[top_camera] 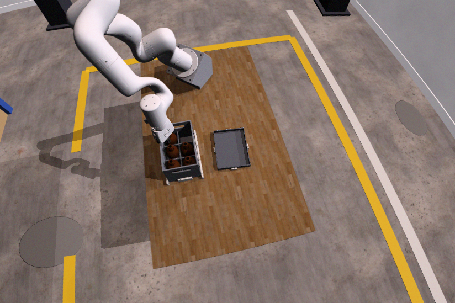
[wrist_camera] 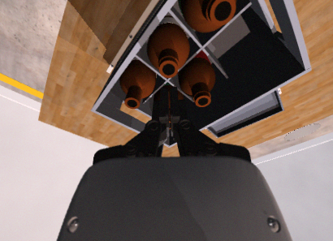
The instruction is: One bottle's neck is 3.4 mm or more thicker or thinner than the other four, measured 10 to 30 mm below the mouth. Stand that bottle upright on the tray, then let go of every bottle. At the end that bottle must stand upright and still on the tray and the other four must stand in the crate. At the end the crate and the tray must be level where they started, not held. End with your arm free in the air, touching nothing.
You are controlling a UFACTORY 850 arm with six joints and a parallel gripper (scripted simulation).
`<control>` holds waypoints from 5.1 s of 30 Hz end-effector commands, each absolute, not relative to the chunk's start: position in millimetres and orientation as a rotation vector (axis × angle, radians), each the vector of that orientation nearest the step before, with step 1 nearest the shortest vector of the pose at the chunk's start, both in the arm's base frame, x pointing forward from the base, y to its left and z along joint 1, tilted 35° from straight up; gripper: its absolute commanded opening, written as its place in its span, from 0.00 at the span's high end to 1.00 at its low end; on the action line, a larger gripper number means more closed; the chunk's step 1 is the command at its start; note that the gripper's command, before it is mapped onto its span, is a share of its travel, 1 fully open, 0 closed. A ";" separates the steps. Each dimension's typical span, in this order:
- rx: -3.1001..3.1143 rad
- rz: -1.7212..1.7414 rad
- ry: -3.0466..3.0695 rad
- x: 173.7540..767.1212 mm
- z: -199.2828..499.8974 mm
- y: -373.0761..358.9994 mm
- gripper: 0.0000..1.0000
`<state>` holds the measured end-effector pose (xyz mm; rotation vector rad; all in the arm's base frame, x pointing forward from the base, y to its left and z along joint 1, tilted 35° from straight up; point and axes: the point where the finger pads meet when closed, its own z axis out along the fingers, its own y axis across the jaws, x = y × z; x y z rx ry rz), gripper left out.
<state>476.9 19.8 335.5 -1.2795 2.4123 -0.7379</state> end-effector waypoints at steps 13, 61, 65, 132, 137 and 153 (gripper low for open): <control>-1.279 -0.738 2.411 477.2 336.2 20.0 1.00; -1.279 -0.739 2.411 471.7 306.4 95.5 0.35; -1.279 -0.739 2.411 471.7 306.4 95.5 0.35; -1.279 -0.738 2.411 494.1 269.9 83.1 0.35; -1.279 -0.738 2.411 494.1 269.8 83.1 0.35; -1.279 -0.738 2.411 494.4 270.0 83.2 0.35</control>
